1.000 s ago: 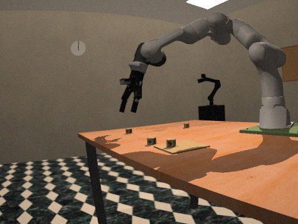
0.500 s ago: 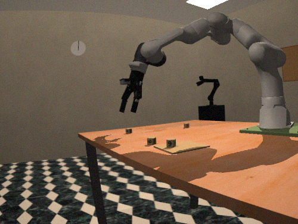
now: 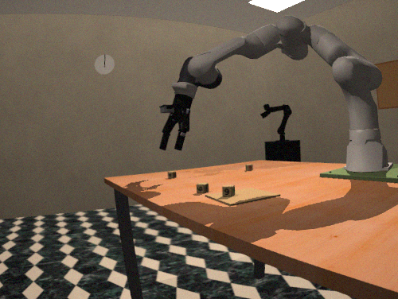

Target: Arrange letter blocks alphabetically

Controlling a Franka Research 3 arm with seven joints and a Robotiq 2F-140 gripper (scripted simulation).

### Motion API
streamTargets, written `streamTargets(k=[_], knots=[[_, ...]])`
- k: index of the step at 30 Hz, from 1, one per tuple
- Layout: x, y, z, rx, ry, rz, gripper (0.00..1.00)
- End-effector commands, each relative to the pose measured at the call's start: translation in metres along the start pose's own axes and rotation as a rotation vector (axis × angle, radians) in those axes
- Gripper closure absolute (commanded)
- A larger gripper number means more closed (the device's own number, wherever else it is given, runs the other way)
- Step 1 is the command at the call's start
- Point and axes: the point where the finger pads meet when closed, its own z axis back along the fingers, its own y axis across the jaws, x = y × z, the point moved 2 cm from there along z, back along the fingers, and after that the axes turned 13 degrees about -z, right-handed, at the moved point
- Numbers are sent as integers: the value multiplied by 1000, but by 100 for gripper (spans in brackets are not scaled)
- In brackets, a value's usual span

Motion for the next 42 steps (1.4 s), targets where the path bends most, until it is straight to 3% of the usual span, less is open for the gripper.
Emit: streamTargets(k=[1, 8, 10, 12, 15, 17, 18, 21, 26, 32, 42], knots=[[-1, 0, 1, 0, 0, -5, 0], [-5, -10, 1, -4, -5, 11, 0], [-24, -58, 2, -21, -35, 67, 0], [-29, -75, 3, -26, -46, 87, 0], [-41, -119, 4, -37, -76, 138, 0], [-41, -119, 4, -37, -76, 138, 0], [-48, -164, 4, -45, -112, 191, 0], [-50, -206, 5, -49, -148, 242, 0], [-42, -288, 4, -43, -230, 346, 0], [-10, -375, 3, -12, -343, 471, 0], [-7, -382, 3, -7, -353, 482, 0]])
